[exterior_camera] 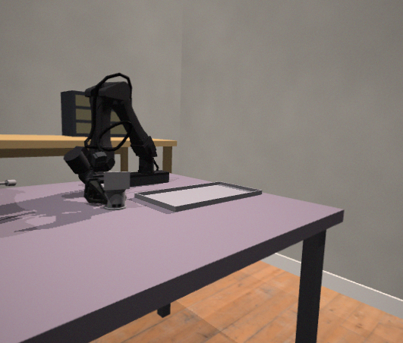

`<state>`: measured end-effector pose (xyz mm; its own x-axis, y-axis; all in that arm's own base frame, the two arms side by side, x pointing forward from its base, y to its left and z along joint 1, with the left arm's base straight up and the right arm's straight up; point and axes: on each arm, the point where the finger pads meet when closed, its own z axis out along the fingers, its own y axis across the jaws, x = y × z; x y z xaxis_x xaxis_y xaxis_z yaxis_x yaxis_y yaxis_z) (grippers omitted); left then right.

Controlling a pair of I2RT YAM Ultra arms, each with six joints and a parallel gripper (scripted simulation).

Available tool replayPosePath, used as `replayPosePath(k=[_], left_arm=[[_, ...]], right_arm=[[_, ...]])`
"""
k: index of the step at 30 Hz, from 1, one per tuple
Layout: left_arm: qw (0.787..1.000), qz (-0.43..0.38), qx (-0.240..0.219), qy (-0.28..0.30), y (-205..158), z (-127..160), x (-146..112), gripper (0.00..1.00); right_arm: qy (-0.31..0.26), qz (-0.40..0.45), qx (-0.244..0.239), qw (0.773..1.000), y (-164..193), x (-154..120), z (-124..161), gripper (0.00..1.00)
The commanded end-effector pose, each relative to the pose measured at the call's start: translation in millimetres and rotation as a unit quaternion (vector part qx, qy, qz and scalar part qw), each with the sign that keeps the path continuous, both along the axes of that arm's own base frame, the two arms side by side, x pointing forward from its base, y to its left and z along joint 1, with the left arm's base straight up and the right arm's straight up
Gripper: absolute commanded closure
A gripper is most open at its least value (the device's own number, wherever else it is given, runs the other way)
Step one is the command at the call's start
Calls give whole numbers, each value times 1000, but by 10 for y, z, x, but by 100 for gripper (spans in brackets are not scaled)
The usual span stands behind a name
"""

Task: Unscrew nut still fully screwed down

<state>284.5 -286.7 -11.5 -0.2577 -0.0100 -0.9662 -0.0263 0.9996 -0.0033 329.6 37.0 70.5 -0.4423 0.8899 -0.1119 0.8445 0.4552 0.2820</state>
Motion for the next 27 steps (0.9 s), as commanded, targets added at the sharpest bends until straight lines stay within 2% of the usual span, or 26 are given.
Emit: replayPosePath(k=[1,9,12,14,16,19,21,27], left_arm=[[1000,1,1,-2,-5,23,5,41],[1000,1,1,-2,-5,23,5,41],[1000,1,1,-2,-5,23,5,41],[1000,1,1,-2,-5,23,5,41],[1000,1,1,-2,-5,23,5,41],[1000,1,1,-2,-5,23,5,41],[1000,1,1,-2,-5,23,5,41],[1000,1,1,-2,-5,23,5,41]], right_arm=[[-69,37,1,997,138,211,252,58],[-106,102,-7,989,356,294,275,58],[-120,90,-11,989,284,385,375,58],[-120,90,-11,989,284,385,375,58],[-112,116,-15,987,392,290,258,58],[-146,140,-13,979,518,413,422,58],[-141,156,-16,977,556,351,325,58],[-180,194,-20,964,725,463,469,58]])
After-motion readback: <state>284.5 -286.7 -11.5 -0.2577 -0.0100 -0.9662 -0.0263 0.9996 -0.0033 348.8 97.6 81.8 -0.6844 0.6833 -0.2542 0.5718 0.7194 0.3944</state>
